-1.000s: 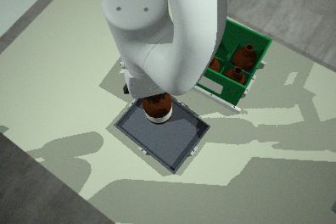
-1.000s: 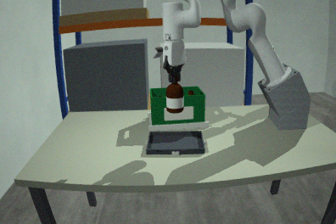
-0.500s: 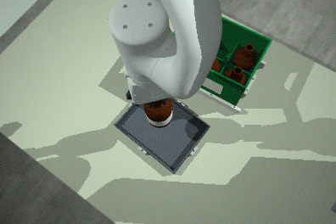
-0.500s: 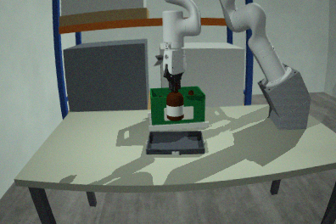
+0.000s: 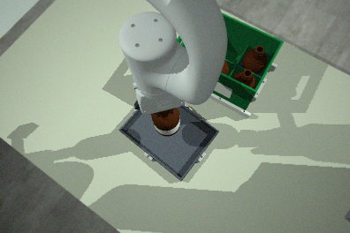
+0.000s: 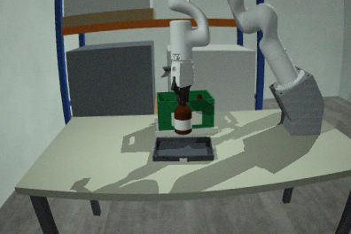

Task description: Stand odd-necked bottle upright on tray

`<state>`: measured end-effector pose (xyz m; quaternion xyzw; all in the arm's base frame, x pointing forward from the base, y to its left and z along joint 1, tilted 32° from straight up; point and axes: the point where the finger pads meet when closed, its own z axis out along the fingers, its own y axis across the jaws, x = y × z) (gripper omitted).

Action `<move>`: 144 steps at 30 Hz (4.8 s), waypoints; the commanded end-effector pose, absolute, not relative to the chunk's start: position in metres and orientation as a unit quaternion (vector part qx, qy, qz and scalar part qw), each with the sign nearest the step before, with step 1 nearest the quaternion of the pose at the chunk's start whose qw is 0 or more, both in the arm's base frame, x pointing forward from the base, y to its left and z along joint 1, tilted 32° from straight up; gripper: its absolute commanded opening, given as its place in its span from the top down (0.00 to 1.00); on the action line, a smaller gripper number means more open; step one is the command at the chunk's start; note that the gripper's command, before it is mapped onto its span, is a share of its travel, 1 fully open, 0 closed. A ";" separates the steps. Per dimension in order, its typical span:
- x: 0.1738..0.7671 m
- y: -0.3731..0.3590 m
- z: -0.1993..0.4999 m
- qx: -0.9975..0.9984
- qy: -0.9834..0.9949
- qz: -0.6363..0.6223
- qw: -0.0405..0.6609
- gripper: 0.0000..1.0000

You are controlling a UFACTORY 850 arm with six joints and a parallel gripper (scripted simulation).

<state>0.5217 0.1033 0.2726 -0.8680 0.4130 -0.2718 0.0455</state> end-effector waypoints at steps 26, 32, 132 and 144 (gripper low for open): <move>0.550 0.096 0.228 -0.867 0.413 -0.274 0.046 1.00; 0.553 0.095 0.222 -0.867 0.413 -0.274 0.046 1.00; 0.566 0.091 0.202 -0.867 0.413 -0.274 0.046 1.00; 0.566 0.091 0.201 -0.867 0.413 -0.274 0.046 1.00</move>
